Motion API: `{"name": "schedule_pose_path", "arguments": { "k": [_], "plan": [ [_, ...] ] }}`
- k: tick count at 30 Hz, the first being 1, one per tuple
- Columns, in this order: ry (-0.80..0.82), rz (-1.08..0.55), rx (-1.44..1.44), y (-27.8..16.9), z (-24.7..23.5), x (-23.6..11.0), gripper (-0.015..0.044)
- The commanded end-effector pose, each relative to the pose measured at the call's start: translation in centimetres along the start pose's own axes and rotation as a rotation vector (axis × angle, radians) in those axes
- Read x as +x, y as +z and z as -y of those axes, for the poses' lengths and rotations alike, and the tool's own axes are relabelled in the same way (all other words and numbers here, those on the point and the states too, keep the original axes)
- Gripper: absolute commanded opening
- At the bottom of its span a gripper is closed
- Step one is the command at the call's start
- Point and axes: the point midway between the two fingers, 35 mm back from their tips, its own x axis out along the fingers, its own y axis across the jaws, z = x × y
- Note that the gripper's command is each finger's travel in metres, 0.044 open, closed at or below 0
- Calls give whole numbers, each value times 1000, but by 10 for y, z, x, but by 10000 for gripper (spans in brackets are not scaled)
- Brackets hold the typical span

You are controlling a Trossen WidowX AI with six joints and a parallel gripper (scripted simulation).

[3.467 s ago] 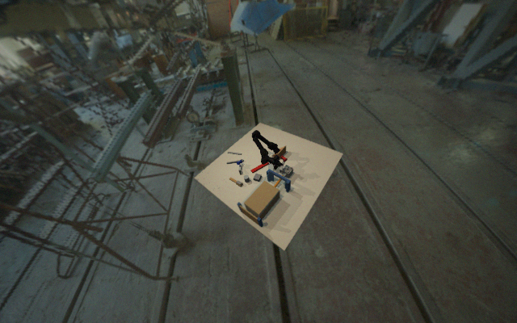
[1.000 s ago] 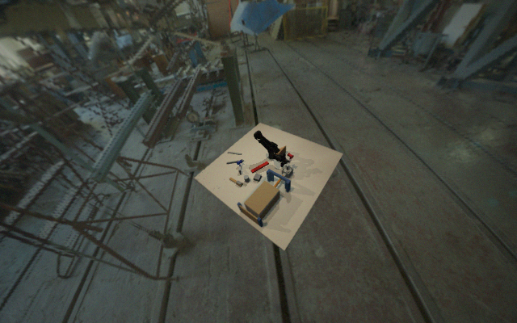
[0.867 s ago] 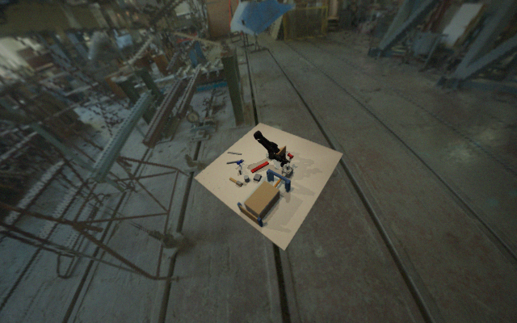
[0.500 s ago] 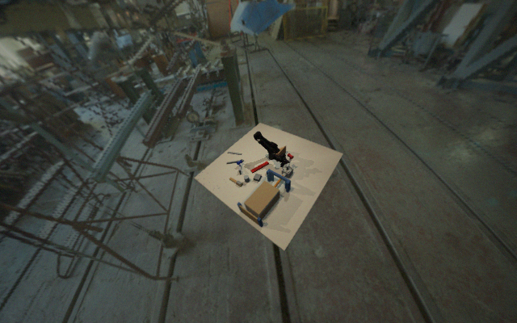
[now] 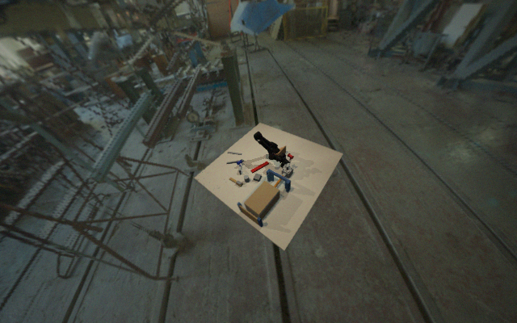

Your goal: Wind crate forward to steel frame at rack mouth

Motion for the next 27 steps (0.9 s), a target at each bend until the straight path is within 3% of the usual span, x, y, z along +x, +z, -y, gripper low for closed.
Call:
{"name": "schedule_pose_path", "arguments": {
  "k": [1,2,11,27],
  "plan": [
    [1,0,2,1,-1,0,0],
    [1,0,2,1,-1,1,0],
    [-1,0,-1,0,0,0,236],
    [-1,0,-1,0,0,0,240]
  ]
}}
